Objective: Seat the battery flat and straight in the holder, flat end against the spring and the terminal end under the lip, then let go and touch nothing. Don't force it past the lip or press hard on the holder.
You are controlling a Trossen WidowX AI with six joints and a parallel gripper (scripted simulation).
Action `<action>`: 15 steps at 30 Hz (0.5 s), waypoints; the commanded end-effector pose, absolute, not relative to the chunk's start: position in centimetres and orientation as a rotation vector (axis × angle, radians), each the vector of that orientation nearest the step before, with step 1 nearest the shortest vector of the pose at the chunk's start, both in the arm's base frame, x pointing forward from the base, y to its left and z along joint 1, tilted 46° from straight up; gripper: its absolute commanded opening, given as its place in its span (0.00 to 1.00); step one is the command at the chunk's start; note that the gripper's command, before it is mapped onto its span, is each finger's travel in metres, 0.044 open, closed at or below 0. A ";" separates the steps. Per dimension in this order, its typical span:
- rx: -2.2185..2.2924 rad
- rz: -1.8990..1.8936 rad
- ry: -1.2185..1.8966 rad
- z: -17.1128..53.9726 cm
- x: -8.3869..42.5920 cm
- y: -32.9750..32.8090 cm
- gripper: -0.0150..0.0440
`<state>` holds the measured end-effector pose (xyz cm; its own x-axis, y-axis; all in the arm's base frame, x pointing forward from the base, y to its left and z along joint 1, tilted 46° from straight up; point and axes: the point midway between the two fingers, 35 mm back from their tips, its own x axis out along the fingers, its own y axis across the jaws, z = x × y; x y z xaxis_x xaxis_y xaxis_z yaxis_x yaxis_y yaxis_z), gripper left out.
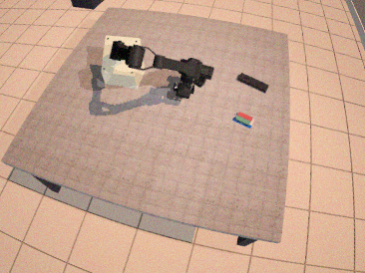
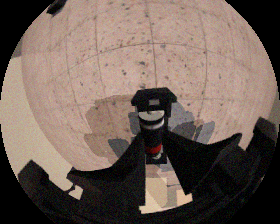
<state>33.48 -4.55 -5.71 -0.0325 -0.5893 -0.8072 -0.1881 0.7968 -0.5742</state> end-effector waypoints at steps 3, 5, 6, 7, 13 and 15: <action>-0.635 -0.378 1.656 -6.0 33.0 -5.1 0.37; -0.634 -0.381 1.666 -6.0 33.0 -5.1 0.37; -0.633 -0.382 1.670 -6.0 33.0 -5.1 0.37; -0.633 -0.384 1.675 -6.0 33.0 -5.1 0.37; -0.629 -0.393 1.703 -5.9 33.0 -5.2 0.37; -0.628 -0.396 1.711 -5.8 33.0 -5.2 0.37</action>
